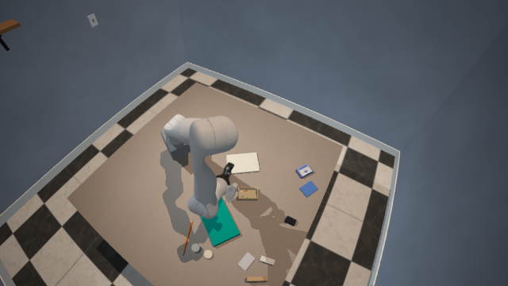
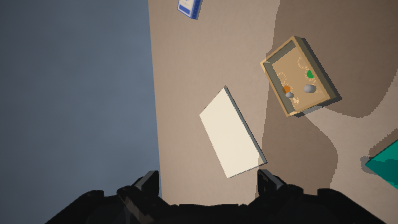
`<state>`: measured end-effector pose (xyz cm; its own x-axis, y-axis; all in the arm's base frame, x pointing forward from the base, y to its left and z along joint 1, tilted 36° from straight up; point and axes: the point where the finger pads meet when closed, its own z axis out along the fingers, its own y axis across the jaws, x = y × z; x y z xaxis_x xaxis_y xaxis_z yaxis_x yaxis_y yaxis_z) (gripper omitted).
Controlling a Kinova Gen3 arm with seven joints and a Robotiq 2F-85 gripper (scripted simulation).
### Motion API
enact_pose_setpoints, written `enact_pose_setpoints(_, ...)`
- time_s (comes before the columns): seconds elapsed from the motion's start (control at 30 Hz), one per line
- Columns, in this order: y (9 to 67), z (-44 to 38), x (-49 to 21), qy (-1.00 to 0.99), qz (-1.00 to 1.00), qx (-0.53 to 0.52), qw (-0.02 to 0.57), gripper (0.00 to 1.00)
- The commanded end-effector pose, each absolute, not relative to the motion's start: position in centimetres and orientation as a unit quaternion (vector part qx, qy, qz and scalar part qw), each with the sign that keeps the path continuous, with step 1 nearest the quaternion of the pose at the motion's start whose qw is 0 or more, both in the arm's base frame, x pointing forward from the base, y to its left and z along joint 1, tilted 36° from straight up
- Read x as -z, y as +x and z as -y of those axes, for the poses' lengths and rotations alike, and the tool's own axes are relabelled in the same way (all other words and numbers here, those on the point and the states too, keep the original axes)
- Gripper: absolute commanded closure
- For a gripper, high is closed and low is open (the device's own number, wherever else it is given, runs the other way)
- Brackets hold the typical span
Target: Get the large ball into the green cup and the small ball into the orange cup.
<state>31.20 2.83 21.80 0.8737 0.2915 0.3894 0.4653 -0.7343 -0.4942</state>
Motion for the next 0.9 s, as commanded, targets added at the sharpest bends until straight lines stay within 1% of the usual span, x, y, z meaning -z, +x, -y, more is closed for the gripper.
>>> enact_pose_setpoints(0.0, 31.9, -4.1, -22.1, -0.921, 0.232, 0.155, 0.273, 0.00)
enact_pose_setpoints(0.07, 32.6, -4.2, -21.7, -0.925, 0.237, 0.161, 0.249, 0.00)
enact_pose_setpoints(0.1, 32.6, -4.2, -21.7, -0.925, 0.237, 0.161, 0.249, 0.00)
enact_pose_setpoints(0.13, 33.0, -4.2, -21.6, -0.927, 0.240, 0.165, 0.237, 0.00)
enact_pose_setpoints(0.23, 33.0, -4.2, -21.6, -0.927, 0.240, 0.165, 0.237, 0.00)
enact_pose_setpoints(0.3, 33.7, -4.3, -21.1, -0.930, 0.245, 0.170, 0.213, 0.00)
enact_pose_setpoints(0.33, 33.7, -4.3, -21.1, -0.930, 0.245, 0.170, 0.213, 0.00)
enact_pose_setpoints(0.37, 34.0, -4.3, -20.9, -0.932, 0.247, 0.172, 0.201, 0.00)
enact_pose_setpoints(0.6, 34.0, -4.3, -20.9, -0.932, 0.247, 0.172, 0.201, 0.00)
enact_pose_setpoints(0.63, 34.4, -4.4, -20.7, -0.933, 0.250, 0.175, 0.190, 0.00)
enact_pose_setpoints(0.83, 34.4, -4.4, -20.7, -0.933, 0.250, 0.175, 0.190, 0.00)
enact_pose_setpoints(0.87, 34.7, -4.4, -20.5, -0.934, 0.252, 0.178, 0.178, 0.00)
